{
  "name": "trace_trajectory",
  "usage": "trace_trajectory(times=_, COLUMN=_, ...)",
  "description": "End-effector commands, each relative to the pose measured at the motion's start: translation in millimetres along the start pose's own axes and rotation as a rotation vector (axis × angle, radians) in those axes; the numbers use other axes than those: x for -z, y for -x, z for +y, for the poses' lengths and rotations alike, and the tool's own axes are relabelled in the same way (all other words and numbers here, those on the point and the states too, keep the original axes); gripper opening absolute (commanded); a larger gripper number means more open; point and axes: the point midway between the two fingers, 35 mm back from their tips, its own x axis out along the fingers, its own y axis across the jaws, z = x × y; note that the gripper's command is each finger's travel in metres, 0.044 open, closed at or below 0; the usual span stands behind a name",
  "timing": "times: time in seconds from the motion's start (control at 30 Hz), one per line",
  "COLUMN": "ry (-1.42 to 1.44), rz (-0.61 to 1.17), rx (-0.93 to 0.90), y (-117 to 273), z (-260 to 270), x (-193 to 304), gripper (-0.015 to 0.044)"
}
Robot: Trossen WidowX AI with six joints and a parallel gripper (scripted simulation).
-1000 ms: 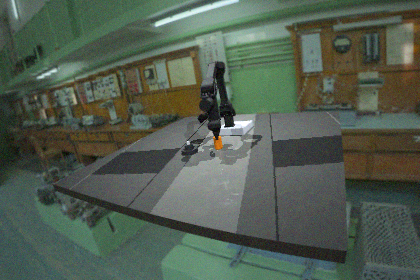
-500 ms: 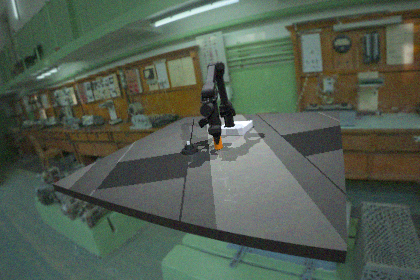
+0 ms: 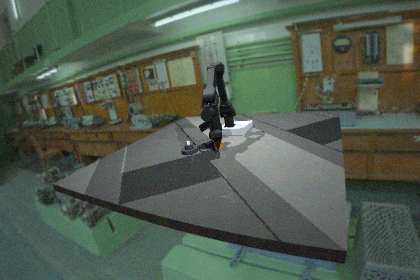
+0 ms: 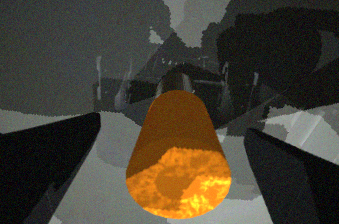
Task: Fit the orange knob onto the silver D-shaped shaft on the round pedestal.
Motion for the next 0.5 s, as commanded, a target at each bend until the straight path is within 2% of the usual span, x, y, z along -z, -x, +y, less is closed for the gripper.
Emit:
trace_trajectory(times=0.0, ry=0.004, rz=-0.001, rx=0.008, y=-5.3, z=-2.4, x=0.1, gripper=0.0414)
trace_trajectory(times=0.3, ry=0.004, rz=-0.001, rx=0.008, y=-5.3, z=-2.4, x=0.1, gripper=0.0177)
trace_trajectory(times=0.47, ry=0.004, rz=-0.001, rx=0.008, y=-5.3, z=-2.4, x=0.1, gripper=0.0144)
